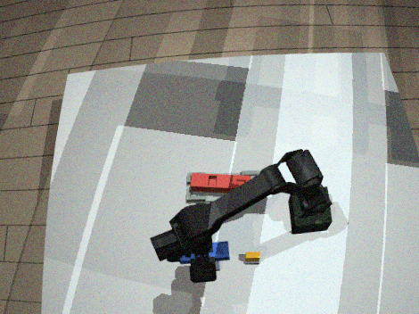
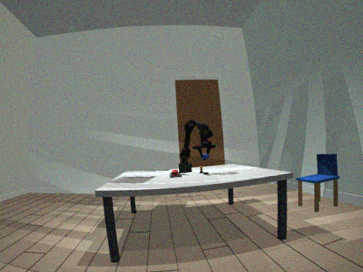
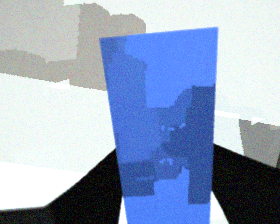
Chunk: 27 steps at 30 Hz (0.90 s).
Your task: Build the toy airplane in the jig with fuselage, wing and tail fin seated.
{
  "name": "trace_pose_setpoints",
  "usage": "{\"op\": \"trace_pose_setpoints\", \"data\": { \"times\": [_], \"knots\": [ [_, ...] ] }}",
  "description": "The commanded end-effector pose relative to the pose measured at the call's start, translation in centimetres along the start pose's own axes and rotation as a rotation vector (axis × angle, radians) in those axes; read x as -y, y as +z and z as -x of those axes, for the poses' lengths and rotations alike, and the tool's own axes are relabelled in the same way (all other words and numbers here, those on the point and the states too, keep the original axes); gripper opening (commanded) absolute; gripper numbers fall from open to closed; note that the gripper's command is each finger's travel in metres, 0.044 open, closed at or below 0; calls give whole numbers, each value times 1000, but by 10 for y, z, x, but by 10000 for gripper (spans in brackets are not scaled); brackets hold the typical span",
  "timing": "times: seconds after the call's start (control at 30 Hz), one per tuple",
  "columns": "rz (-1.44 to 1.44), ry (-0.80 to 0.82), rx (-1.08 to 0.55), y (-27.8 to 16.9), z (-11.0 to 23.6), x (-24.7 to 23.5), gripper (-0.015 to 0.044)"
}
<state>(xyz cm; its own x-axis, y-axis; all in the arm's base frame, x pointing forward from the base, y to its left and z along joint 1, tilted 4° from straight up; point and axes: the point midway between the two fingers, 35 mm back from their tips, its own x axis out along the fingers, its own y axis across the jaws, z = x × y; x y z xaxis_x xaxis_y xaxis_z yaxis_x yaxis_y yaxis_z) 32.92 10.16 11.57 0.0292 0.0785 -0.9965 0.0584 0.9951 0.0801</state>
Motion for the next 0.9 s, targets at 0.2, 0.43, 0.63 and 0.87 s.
{"op": "trace_pose_setpoints", "data": {
  "times": [0.2,0.43,0.63,0.87],
  "knots": [
    [22,-1,7,3,3,16,0],
    [113,-4,7,7,0,34,0],
    [216,-6,7,10,-3,53,0],
    [338,-10,6,12,-7,76,0]
  ]
}}
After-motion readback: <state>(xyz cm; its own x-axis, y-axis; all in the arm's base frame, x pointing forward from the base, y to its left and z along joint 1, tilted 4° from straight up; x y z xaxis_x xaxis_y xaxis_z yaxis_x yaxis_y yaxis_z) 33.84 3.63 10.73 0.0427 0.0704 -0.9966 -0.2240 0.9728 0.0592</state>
